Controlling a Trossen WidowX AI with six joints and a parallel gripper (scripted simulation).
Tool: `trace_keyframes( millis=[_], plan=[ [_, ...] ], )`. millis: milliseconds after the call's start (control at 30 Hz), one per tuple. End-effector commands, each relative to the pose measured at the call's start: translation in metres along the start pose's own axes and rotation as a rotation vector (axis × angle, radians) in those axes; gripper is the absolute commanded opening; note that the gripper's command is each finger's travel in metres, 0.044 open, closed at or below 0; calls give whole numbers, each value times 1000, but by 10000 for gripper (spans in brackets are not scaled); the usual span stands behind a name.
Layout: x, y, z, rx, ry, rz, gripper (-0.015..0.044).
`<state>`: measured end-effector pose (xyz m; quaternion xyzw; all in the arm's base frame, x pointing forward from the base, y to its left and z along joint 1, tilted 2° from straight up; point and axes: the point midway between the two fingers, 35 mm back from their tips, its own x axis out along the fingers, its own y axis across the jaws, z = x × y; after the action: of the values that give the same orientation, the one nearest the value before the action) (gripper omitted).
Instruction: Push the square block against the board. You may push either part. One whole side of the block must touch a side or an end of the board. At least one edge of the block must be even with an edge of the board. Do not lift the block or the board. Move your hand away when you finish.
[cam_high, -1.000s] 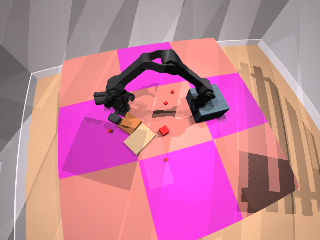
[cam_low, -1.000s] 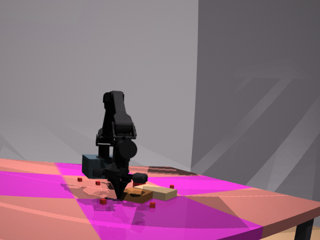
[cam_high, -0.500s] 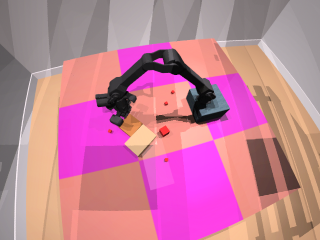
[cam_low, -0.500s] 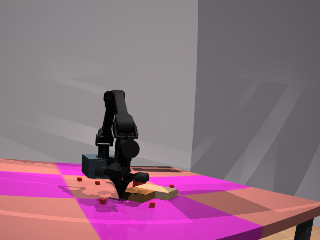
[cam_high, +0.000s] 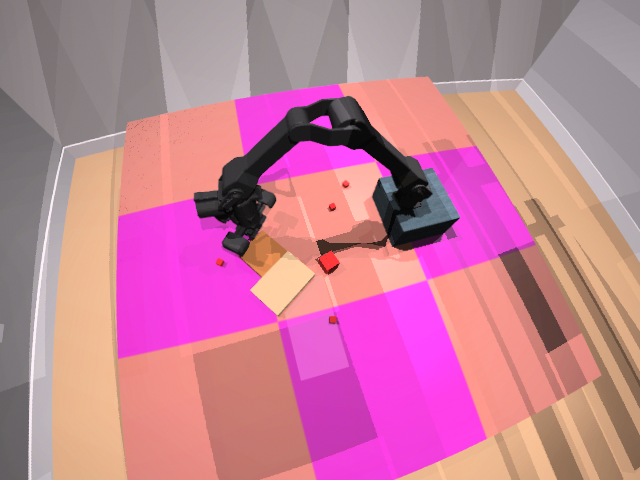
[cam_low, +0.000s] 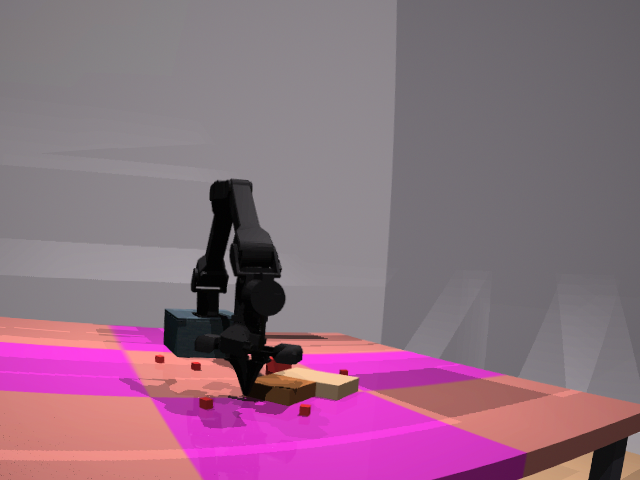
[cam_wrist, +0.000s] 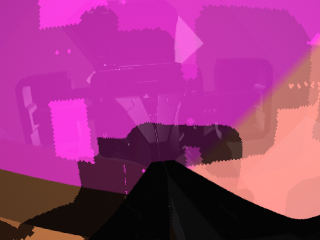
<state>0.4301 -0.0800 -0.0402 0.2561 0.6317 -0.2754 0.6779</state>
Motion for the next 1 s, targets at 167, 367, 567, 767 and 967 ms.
trace_keyframes(
  millis=[167,367,567,767,967],
  plan=[
    [0,4,-11,-2,7,2,0],
    [0,6,-16,-2,8,2,0],
    [0,8,-21,-2,8,2,0],
    [0,10,-26,-2,8,2,0],
    [0,12,-31,-2,9,2,0]
  ],
)
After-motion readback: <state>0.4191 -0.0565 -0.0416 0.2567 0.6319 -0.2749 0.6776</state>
